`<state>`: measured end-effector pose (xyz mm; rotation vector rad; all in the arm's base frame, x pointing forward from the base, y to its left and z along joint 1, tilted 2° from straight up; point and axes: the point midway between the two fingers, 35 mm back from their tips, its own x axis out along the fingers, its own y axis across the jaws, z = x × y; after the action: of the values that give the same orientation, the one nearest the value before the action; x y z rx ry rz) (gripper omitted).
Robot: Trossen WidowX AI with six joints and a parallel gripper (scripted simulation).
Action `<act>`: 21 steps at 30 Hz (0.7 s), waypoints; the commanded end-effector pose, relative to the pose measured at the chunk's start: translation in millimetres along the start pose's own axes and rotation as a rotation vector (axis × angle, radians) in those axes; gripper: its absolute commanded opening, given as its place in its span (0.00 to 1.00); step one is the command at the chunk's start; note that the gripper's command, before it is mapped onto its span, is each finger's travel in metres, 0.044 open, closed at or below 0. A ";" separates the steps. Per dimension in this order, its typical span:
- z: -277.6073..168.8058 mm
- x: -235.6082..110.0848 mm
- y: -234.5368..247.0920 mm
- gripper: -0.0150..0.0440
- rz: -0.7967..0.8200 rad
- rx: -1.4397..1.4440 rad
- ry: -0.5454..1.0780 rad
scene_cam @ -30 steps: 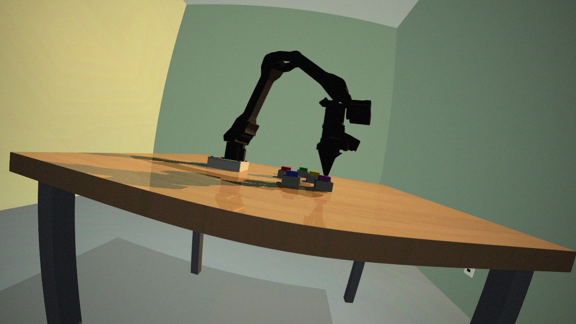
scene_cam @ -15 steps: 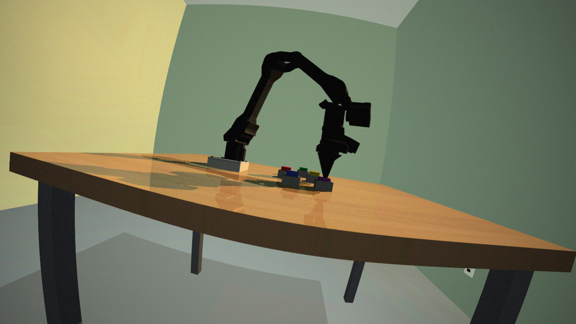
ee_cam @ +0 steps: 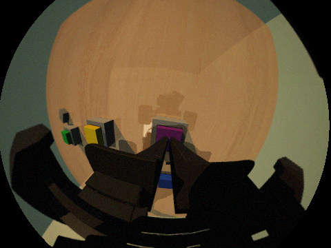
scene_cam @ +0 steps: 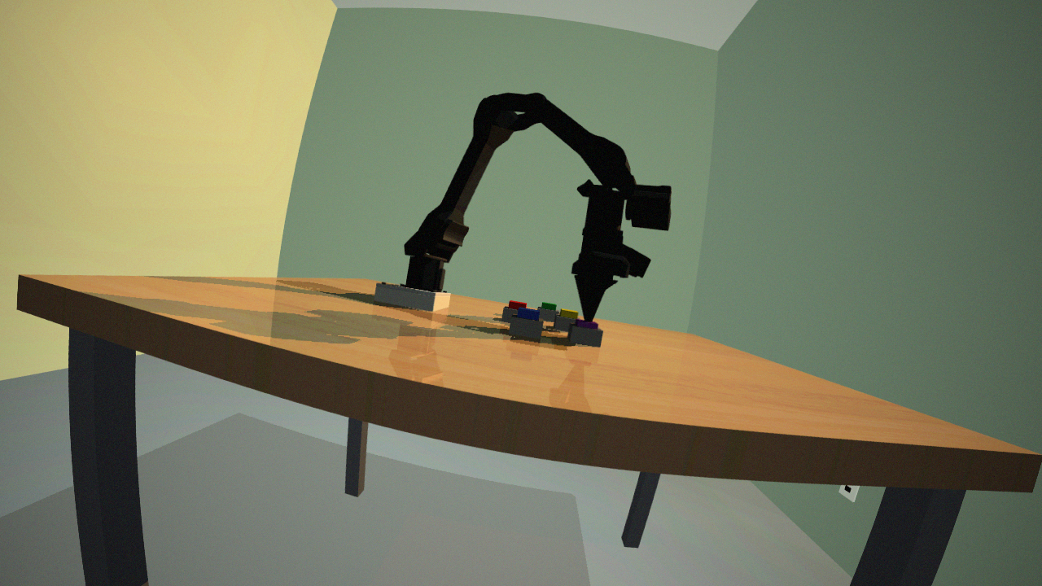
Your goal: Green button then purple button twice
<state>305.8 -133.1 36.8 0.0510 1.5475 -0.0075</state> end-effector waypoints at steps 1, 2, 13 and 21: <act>-0.3 -20.2 -0.1 0.29 0.001 0.000 0.005; -0.8 -27.6 0.0 0.29 0.001 0.000 0.008; -0.8 -24.4 0.0 0.29 0.002 0.000 0.009; -0.7 -11.4 -0.1 0.29 0.002 0.000 0.009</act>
<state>306.5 -134.2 58.0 0.0508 1.5427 -0.0106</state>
